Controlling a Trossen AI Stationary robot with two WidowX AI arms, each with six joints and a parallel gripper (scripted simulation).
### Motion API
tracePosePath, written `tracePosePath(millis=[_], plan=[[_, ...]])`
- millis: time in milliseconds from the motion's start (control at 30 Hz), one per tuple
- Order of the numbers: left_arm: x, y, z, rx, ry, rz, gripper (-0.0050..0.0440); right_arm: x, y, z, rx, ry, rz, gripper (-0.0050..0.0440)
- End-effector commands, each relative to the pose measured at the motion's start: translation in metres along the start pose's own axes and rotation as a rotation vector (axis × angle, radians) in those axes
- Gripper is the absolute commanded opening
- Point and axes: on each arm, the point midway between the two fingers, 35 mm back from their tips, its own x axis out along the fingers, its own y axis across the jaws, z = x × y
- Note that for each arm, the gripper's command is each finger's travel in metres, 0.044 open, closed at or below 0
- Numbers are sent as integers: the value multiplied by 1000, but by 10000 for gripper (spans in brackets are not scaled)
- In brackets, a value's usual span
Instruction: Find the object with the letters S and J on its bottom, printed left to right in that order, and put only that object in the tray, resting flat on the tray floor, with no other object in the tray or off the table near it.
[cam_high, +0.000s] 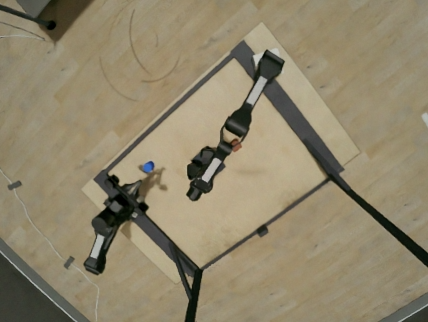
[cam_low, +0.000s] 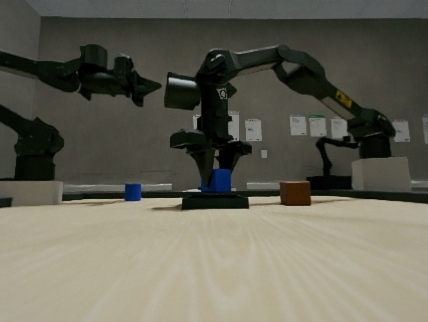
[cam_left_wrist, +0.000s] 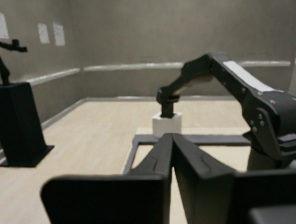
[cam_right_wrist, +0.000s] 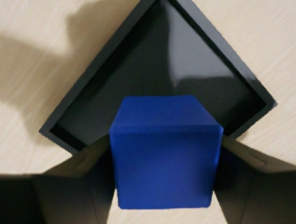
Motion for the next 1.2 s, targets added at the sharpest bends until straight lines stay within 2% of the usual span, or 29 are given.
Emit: tracePosePath(millis=[0,700,933,967,1167], plan=[[0,0,1,5,-3,0,-50,-3,6,6,4,-17,24,171],[0,0,1,5,-3,0,-50,26,2,3,4,-9,7,171],[0,0,1,5,-3,0,-50,27,1,3,4,-7,3,171],[0,0,1,5,-3,0,-50,9,9,5,0,-21,44,195],[0,0,1,5,-3,0,-50,9,9,5,0,-21,44,339]])
